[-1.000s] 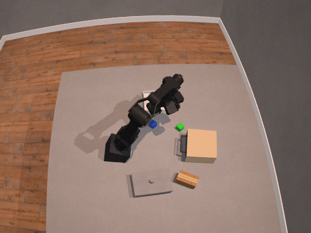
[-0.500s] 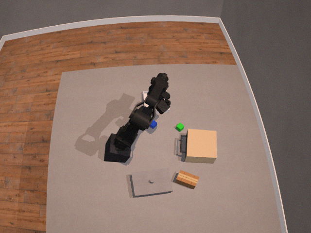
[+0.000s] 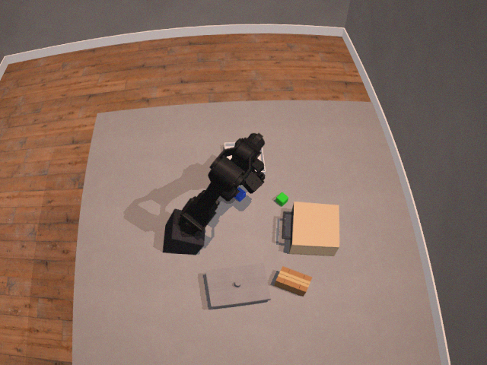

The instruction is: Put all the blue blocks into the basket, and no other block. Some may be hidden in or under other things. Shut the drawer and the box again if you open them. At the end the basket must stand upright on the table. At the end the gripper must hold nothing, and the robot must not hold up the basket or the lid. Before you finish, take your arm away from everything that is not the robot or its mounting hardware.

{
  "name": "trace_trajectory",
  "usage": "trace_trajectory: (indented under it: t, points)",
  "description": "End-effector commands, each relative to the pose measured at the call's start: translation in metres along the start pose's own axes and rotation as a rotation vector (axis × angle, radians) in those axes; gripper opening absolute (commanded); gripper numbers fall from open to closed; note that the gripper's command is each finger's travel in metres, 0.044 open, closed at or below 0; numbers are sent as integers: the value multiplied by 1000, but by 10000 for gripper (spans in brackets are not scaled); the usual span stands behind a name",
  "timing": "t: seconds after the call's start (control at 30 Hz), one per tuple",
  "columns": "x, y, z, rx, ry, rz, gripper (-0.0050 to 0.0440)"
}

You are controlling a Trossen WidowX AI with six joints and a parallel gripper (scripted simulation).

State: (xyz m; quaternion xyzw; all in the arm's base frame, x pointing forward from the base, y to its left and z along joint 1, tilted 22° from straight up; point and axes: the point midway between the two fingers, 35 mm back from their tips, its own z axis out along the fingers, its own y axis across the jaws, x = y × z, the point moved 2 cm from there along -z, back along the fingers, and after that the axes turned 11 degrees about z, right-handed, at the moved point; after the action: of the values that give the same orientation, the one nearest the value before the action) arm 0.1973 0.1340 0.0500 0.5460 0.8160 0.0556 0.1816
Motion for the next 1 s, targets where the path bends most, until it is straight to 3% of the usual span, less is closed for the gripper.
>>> trace_trajectory:
  t: [0.0,0.4,0.63,0.67,0.97]
  points:
    - [0,0,7,1,6,-1,265]
    - [0,0,36,1,6,-1,265]
    - [0,0,37,1,6,-1,265]
    - [0,0,37,1,6,-1,0]
    - [0,0,37,1,6,-1,0]
